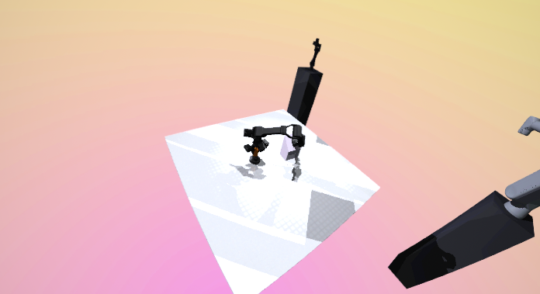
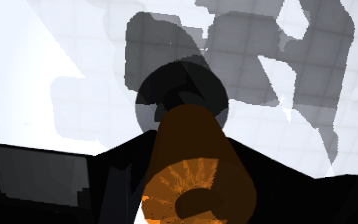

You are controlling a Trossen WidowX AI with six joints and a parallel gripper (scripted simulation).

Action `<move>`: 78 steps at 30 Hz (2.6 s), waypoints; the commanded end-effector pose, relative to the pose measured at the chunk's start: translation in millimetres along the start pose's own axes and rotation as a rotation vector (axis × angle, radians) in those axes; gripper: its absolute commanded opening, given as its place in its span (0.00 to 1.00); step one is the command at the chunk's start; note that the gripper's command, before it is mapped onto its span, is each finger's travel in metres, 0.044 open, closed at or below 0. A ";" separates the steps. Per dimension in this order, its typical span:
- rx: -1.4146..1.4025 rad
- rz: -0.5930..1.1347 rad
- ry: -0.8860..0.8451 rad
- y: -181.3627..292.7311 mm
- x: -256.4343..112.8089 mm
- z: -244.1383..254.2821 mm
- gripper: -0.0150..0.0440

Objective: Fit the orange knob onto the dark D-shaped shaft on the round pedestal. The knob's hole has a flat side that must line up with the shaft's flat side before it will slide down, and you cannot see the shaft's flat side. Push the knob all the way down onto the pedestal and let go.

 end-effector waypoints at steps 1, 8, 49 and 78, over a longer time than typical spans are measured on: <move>-0.003 -0.001 0.003 -0.5 0.7 0.9 0.25; -0.003 -0.001 0.003 -3.3 -0.5 4.3 0.25; -0.212 -0.001 0.003 0.6 -0.6 0.0 0.25; -0.212 -0.001 0.003 -1.8 1.9 2.1 0.25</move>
Point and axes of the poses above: the point midway between the two fingers, 35 mm back from their tips, its own x axis out along the fingers, its own z axis across the jaws, y = z × x, the point moved 9 cm from there along -x, back along the fingers, and after that the axes turned 8 degrees about -x, right-handed, at the moved point
